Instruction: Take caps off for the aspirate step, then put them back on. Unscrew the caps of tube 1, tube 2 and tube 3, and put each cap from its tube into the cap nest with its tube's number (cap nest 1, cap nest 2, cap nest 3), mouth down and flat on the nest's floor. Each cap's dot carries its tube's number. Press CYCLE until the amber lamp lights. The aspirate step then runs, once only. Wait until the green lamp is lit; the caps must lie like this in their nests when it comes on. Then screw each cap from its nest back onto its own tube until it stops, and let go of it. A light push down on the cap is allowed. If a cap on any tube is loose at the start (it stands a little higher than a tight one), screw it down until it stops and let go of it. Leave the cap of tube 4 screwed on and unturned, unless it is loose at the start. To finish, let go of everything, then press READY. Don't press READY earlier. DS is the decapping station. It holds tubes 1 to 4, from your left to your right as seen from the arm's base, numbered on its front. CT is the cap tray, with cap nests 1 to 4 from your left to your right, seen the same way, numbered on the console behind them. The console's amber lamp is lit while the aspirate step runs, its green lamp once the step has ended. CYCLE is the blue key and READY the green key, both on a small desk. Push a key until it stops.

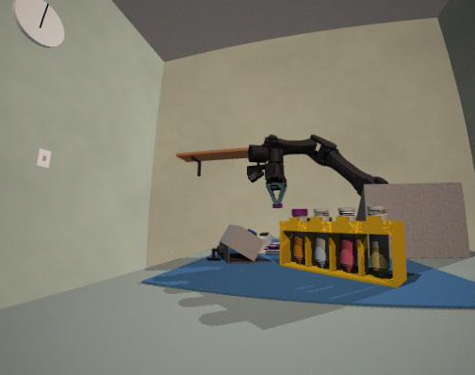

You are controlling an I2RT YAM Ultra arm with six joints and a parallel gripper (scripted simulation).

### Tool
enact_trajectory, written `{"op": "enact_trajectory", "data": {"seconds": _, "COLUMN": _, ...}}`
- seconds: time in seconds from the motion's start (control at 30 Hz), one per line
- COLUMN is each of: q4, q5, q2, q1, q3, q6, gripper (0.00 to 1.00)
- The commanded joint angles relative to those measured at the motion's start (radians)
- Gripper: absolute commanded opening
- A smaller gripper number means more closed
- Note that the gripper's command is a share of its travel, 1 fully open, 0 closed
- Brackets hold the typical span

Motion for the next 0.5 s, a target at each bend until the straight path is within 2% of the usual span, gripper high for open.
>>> {"op": "enact_trajectory", "data": {"seconds": 0.0, "q4": -0.004, "q5": 0.007, "q2": -0.004, "q1": 0.032, "q3": 0.006, "q6": -0.033, "gripper": 0.00}}
{"op": "enact_trajectory", "data": {"seconds": 0.23, "q4": -0.003, "q5": 0.007, "q2": -0.004, "q1": 0.032, "q3": 0.005, "q6": -0.033, "gripper": 0.00}}
{"op": "enact_trajectory", "data": {"seconds": 0.47, "q4": 0.160, "q5": 0.027, "q2": -0.017, "q1": -0.034, "q3": -0.110, "q6": -0.121, "gripper": 0.00}}
